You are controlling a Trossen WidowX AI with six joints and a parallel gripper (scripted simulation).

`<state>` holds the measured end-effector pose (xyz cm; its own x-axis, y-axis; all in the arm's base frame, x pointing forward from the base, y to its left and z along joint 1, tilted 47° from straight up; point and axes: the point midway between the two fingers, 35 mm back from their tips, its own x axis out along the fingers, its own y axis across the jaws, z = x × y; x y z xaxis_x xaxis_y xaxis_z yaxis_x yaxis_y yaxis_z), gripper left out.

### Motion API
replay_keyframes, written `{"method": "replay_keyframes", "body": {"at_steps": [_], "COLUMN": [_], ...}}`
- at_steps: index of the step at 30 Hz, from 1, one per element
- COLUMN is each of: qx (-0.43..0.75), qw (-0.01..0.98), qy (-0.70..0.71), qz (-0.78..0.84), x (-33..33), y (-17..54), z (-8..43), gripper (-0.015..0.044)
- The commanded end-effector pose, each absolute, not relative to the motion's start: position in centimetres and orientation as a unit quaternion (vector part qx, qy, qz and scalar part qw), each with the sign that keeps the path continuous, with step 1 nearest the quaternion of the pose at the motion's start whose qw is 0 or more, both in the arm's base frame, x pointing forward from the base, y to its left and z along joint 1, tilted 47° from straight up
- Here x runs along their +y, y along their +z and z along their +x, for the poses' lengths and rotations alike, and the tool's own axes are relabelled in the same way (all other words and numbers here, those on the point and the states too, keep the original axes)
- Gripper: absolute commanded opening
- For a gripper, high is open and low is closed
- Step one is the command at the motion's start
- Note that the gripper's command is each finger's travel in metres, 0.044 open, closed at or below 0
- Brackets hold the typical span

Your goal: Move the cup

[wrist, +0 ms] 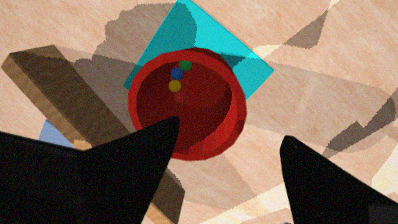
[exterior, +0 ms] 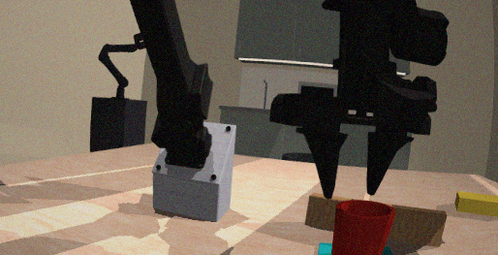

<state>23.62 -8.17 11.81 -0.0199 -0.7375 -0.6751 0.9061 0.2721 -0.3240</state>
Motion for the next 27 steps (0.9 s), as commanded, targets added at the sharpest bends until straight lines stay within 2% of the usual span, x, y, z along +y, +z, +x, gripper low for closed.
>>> {"method": "replay_keyframes", "body": {"at_steps": [1, 3, 20, 27], "qx": [0.397, 0.397, 0.398, 0.397], "qw": [0.692, 0.692, 0.692, 0.693], "qy": [-0.593, -0.593, -0.592, -0.591], "qz": [0.106, 0.107, 0.108, 0.107], "x": [-8.1, -7.8, -3.6, -3.8], "y": [11.9, 12.1, 15.9, 15.7], "z": [23.7, 23.7, 24.0, 24.0], "gripper": [0.039, 0.044, 0.044, 0.044]}}
